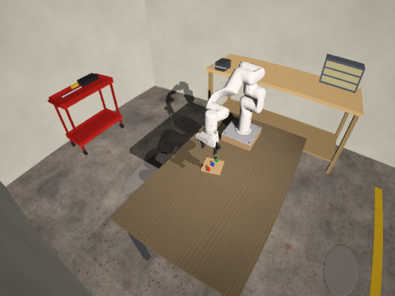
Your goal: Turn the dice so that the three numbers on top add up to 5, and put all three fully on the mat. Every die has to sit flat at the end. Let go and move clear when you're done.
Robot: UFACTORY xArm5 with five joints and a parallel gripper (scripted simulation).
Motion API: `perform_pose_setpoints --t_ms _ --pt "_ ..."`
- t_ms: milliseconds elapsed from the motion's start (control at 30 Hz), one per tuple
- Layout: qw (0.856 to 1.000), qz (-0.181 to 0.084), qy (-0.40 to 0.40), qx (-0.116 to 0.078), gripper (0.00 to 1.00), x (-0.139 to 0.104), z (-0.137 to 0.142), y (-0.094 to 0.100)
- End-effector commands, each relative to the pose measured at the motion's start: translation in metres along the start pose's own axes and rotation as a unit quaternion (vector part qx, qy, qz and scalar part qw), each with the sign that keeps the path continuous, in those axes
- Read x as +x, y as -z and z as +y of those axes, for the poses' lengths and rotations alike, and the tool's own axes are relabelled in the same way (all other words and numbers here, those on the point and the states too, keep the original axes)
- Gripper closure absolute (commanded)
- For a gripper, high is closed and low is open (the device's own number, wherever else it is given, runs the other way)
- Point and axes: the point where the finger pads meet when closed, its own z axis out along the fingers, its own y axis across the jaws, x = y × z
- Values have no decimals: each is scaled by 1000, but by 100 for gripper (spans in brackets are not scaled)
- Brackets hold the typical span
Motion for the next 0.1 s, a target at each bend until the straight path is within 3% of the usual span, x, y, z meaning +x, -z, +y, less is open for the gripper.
perform_pose_setpoints --t_ms 0,67 --pt "1000 2 0 0 0 1 0 2" --pt "1000 2 0 0 0 1 0 2"
